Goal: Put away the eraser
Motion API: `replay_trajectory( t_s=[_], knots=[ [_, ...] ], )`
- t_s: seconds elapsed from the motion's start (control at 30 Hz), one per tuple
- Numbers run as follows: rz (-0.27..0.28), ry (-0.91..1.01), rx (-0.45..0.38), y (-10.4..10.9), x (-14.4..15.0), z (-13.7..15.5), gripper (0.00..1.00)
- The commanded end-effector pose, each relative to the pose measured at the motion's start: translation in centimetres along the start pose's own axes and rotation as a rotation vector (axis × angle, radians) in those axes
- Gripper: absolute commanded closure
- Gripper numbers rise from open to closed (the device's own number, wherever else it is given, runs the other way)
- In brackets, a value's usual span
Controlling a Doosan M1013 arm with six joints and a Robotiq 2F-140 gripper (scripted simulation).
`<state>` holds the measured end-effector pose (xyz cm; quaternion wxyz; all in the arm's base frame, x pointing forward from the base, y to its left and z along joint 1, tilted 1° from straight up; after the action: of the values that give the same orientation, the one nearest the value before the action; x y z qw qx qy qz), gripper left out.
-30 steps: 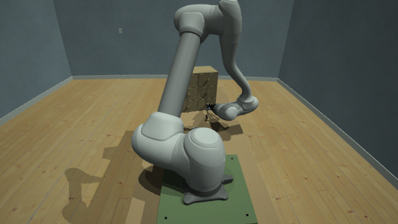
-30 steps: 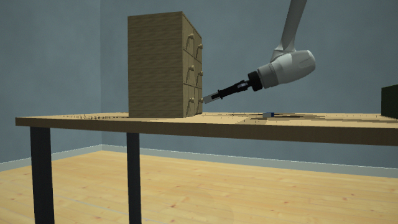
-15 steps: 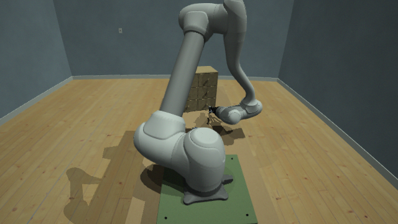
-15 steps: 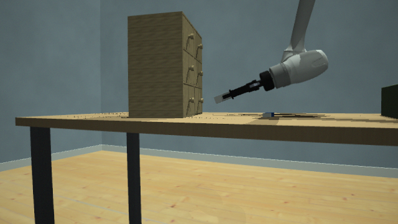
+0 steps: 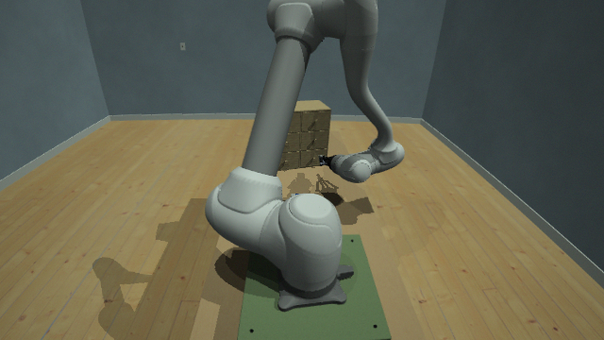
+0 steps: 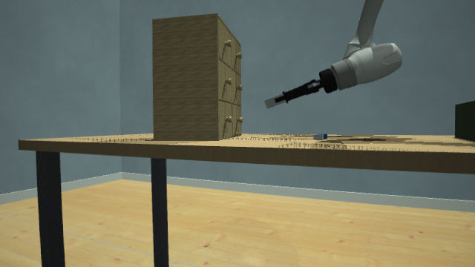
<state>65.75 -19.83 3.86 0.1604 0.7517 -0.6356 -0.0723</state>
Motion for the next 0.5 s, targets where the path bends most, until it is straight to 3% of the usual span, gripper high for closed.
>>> replay_trajectory(
  t_s=[0.0,0.1,0.47],
  knots=[
    [-0.003,-0.001,-0.001,2.7,0.3,-2.5,1.00],
    [-0.003,-0.001,-0.001,3.7,0.4,-3.3,1.00],
    [-0.004,-0.001,-0.012,3.9,0.4,-3.5,1.00]
  ],
)
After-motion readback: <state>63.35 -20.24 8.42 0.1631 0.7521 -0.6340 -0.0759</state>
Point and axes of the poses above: the point where the finger pads meet when closed, its own y axis back along the fingers, its own x axis across the jaws, z = x × y, the point moved 4 cm from there along y, back along the fingers, and after that the axes turned 6 degrees about y, right-handed, at the moved point
